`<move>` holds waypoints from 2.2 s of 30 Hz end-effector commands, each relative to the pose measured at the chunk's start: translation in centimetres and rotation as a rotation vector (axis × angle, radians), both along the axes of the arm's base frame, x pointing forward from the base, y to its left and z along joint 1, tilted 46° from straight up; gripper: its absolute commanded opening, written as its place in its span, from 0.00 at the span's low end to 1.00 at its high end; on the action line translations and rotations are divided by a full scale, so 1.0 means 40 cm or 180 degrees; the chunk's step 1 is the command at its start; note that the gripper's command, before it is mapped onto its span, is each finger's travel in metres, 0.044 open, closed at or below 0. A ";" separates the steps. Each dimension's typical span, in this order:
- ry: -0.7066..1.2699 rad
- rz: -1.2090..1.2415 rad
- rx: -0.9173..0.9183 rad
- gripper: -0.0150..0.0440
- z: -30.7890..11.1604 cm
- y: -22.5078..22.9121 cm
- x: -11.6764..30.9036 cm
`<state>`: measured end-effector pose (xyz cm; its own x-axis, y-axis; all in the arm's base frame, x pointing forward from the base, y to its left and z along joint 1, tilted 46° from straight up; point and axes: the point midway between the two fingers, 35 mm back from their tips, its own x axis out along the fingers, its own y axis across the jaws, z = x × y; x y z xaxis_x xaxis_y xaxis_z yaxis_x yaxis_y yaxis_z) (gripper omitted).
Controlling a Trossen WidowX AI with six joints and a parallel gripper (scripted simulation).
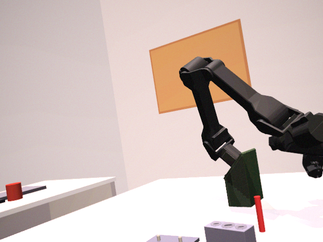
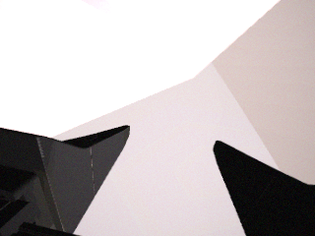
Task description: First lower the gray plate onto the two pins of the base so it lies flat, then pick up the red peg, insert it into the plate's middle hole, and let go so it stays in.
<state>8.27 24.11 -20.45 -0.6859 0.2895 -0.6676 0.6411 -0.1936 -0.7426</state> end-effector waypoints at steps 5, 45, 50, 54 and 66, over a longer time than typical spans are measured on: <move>-0.0369 0.1139 0.0399 1.00 -0.026 0.010 -0.011; 0.1992 0.8519 0.3902 1.00 0.066 0.097 0.074; 0.1912 0.8595 0.3899 1.00 0.152 0.047 0.275; 0.1769 0.8486 0.3814 1.00 0.205 -0.021 0.385; 0.2136 0.8433 0.3754 1.00 0.409 -0.329 0.657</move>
<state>33.06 13.84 -5.96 -0.0213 -0.6846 -0.7286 -0.9849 0.1396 -0.1024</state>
